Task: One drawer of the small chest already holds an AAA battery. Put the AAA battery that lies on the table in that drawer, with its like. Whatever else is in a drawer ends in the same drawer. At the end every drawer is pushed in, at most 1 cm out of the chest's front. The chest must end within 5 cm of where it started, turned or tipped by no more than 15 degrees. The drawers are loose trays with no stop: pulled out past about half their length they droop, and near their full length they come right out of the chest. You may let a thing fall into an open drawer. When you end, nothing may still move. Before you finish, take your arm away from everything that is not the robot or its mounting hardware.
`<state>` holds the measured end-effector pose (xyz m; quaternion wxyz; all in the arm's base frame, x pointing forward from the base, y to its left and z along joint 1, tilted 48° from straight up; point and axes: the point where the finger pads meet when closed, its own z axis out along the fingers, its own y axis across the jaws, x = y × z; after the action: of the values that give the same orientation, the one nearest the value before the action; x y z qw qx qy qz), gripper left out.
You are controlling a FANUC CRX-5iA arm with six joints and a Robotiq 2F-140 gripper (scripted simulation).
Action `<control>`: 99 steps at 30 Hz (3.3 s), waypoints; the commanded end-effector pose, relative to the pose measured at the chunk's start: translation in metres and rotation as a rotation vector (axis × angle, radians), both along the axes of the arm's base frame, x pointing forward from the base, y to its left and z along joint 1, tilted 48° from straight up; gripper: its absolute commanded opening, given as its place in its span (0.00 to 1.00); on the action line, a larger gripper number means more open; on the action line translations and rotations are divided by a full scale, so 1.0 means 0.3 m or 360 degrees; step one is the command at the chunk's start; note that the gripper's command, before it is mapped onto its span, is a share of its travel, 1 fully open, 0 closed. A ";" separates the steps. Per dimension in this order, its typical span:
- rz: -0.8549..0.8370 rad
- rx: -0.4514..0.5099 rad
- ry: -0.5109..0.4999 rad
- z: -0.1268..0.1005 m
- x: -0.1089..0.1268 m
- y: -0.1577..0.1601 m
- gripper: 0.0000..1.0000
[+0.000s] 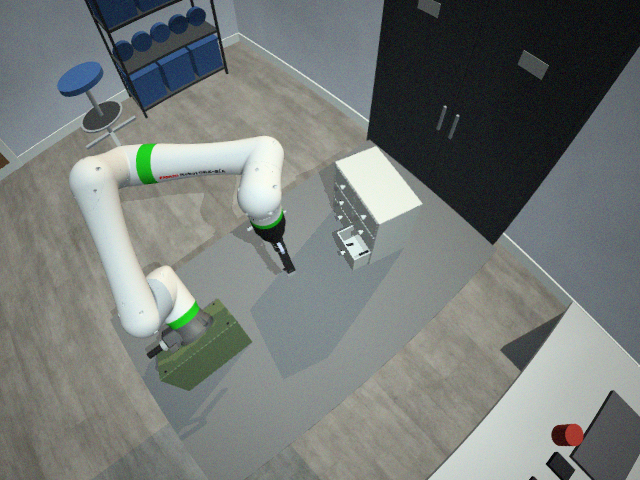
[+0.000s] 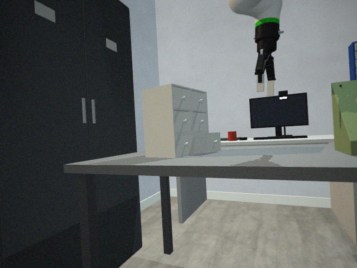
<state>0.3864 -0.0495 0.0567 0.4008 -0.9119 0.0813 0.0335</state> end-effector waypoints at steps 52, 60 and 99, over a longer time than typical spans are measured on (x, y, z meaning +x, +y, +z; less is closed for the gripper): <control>-0.1293 -0.0308 -0.1186 -0.260 0.285 0.210 1.00; -0.1318 -0.0317 -0.1208 -0.265 0.290 0.211 1.00; -0.1324 -0.0320 -0.1213 -0.293 0.312 0.236 0.00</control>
<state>0.4766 0.0187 -0.0280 0.2934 -0.7848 0.2860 -0.4649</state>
